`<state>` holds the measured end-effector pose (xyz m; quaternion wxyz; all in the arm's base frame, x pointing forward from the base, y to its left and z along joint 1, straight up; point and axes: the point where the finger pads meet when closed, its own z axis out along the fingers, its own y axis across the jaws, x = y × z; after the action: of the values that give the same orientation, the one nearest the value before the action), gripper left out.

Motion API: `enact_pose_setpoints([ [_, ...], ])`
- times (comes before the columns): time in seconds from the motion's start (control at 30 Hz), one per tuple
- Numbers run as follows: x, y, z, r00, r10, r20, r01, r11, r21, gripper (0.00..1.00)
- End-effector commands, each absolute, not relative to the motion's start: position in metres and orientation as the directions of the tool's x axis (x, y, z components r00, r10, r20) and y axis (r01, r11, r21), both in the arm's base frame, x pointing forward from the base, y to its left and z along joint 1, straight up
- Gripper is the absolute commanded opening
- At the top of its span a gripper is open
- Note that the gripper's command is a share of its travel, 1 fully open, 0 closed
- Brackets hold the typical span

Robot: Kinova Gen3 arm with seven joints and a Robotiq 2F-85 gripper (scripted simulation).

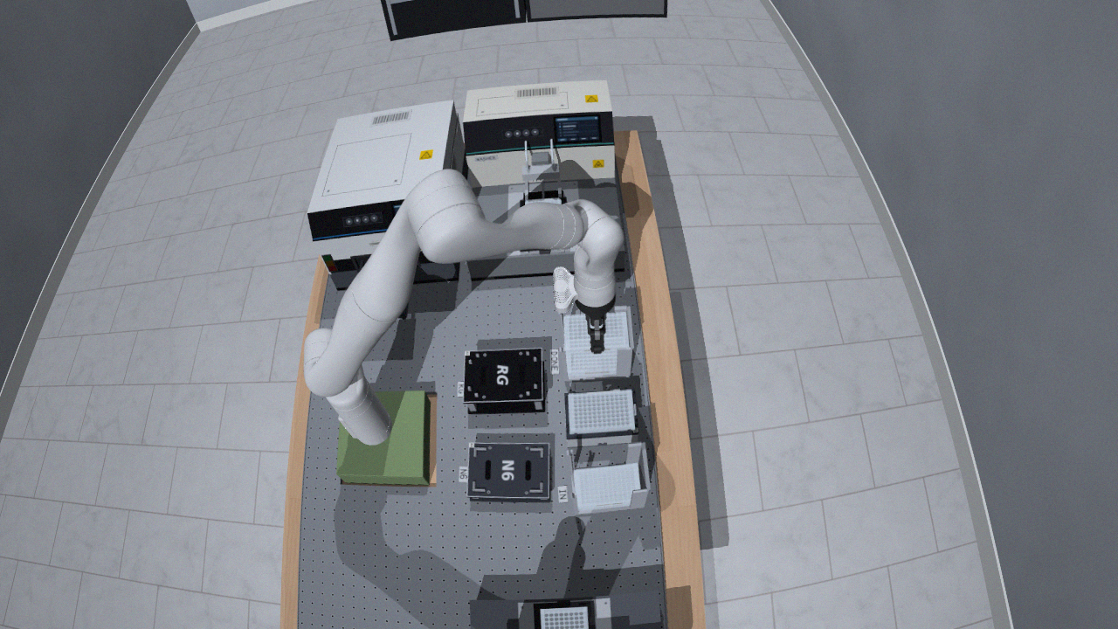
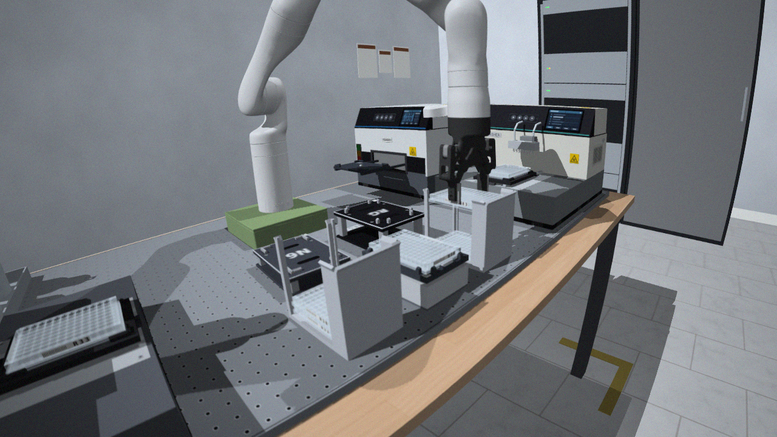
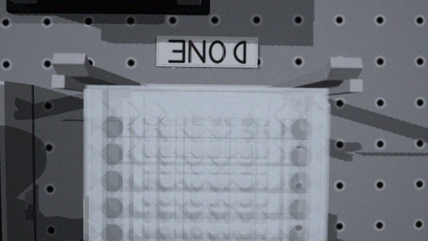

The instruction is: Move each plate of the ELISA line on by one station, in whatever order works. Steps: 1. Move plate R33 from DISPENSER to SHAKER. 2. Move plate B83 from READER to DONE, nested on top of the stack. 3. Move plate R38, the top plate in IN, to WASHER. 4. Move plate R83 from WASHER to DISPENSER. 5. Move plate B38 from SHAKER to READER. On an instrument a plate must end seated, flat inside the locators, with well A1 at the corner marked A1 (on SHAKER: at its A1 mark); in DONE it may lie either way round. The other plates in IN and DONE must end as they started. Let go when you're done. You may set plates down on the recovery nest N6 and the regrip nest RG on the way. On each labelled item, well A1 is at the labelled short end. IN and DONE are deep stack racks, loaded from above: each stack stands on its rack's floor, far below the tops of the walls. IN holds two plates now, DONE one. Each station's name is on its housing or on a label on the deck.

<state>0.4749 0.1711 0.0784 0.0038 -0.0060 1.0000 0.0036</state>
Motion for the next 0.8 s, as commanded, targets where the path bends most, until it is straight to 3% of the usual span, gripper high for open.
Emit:
enact_pose_setpoints([
  [0.0, 0.474, 0.171, 0.074, -1.0, -0.006, -0.007, -0.006, 1.0, 0.005, 0.94],
  [0.77, 0.474, 0.171, 0.062, -1.0, -0.005, -0.004, -0.005, 1.0, 0.005, 0.94],
])
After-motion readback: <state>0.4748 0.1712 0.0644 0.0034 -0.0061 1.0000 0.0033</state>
